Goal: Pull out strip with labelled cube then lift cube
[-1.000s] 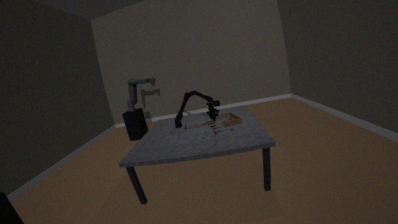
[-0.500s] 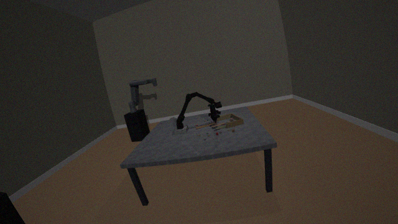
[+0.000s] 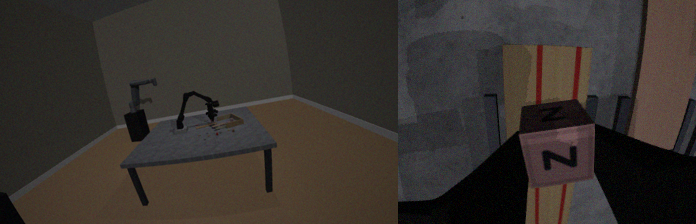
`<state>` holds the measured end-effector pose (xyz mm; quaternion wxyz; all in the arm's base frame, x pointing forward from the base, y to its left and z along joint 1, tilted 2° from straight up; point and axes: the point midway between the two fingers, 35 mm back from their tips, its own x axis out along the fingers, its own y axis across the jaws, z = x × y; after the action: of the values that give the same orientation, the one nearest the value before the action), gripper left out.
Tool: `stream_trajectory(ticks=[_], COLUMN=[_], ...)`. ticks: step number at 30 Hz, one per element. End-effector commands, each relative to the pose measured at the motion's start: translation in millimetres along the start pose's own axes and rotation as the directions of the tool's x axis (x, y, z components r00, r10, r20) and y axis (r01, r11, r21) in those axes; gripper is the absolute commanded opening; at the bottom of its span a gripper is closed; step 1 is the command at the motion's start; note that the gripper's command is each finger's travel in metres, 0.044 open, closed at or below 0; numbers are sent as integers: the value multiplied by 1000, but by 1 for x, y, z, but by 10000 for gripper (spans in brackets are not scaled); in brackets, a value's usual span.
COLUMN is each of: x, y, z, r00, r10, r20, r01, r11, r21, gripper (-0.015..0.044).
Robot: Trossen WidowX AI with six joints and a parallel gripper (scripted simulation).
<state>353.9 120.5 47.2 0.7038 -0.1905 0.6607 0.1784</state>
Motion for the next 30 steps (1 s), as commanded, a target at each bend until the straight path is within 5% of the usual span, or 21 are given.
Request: stream_trajectory(ticks=[1, 23, 30], x=[-14, -22, -56], y=[4, 14, 14], z=[-17, -69, -69], r00=[1000, 1000, 1000], r10=[0, 2, 2], r20=[5, 1, 1], r01=[0, -2, -2], r11=[1000, 1000, 1000], r21=[4, 4, 4], gripper=[0, 0, 0])
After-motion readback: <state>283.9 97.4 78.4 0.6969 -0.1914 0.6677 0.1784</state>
